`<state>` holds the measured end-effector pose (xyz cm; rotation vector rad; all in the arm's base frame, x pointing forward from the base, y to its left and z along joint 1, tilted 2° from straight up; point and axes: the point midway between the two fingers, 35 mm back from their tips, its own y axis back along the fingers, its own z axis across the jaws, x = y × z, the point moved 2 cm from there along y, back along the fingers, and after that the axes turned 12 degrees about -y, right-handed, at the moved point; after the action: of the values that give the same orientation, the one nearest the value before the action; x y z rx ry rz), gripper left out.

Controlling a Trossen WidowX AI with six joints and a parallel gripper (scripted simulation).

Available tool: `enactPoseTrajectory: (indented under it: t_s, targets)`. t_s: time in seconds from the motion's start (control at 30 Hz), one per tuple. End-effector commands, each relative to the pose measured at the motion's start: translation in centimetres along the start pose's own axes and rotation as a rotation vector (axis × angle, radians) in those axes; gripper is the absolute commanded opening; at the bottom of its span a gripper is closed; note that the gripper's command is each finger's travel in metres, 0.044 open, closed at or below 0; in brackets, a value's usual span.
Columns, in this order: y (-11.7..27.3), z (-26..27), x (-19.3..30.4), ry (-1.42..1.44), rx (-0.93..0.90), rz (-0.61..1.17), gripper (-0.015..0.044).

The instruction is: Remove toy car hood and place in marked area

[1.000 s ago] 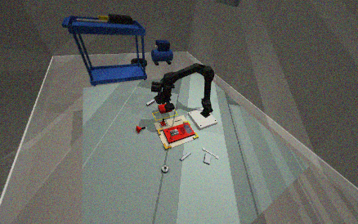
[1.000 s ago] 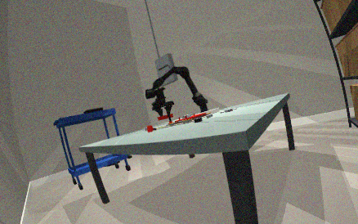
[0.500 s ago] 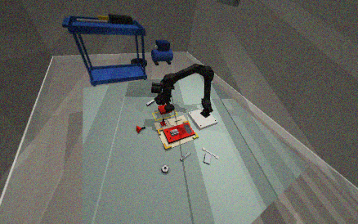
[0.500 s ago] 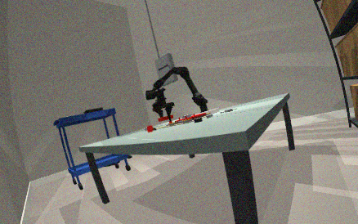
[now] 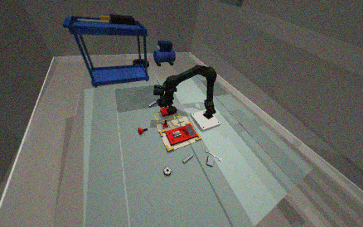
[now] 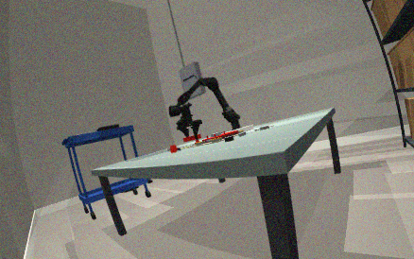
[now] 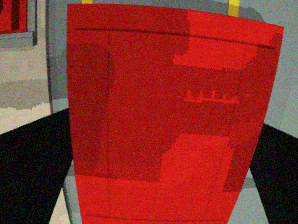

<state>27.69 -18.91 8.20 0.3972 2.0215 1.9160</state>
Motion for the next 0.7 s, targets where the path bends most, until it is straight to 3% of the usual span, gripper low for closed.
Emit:
enactPoseTrajectory:
  t_s: [0.0, 0.67]
  targets:
    - [-0.43, 0.06, 0.24, 0.003, -0.003, 0.007, 0.0]
    - [-1.31, 0.07, 0.37, 0.003, -0.003, 0.007, 0.0]
